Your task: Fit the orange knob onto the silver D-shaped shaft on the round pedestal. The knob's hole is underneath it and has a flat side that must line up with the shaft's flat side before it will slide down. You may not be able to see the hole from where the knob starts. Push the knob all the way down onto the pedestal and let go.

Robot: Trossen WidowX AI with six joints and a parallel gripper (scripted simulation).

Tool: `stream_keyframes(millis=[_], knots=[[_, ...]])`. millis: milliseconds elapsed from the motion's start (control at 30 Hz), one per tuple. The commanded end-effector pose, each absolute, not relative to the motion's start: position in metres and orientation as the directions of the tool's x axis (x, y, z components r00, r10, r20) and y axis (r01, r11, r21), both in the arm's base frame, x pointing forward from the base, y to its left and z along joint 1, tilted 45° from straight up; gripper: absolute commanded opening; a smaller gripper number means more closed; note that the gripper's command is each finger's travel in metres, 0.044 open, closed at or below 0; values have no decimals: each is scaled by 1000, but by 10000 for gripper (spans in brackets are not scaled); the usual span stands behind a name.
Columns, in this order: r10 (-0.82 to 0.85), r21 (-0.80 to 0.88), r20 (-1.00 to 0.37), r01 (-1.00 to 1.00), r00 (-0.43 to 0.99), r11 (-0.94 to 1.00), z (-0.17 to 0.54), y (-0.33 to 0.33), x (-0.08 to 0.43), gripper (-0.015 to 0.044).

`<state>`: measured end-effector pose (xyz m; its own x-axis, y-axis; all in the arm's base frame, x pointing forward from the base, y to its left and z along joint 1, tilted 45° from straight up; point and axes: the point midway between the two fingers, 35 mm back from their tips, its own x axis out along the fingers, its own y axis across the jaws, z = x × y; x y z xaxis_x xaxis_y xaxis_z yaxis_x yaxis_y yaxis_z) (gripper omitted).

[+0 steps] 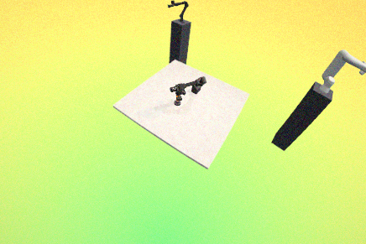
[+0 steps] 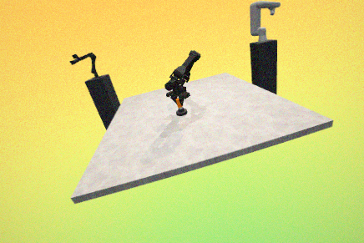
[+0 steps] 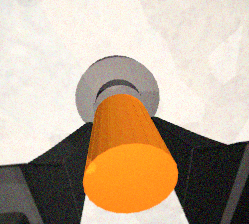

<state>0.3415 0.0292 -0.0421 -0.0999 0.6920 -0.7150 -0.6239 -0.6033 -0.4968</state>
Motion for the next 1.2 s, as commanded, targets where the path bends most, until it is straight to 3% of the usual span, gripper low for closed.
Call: stream_keyframes(millis=[0,400,700,900,1167], knots=[[694,-501,-713,-621,-99,-603,-43,30,342,0],[694,-461,-713,-680,-99,-570,-39,27,342,0],[694,-134,-713,-953,-99,-273,-40,29,342,0],[694,144,-713,-990,-99,7,-42,29,342,0],[694,175,-713,-984,-99,40,-41,28,342,0]])
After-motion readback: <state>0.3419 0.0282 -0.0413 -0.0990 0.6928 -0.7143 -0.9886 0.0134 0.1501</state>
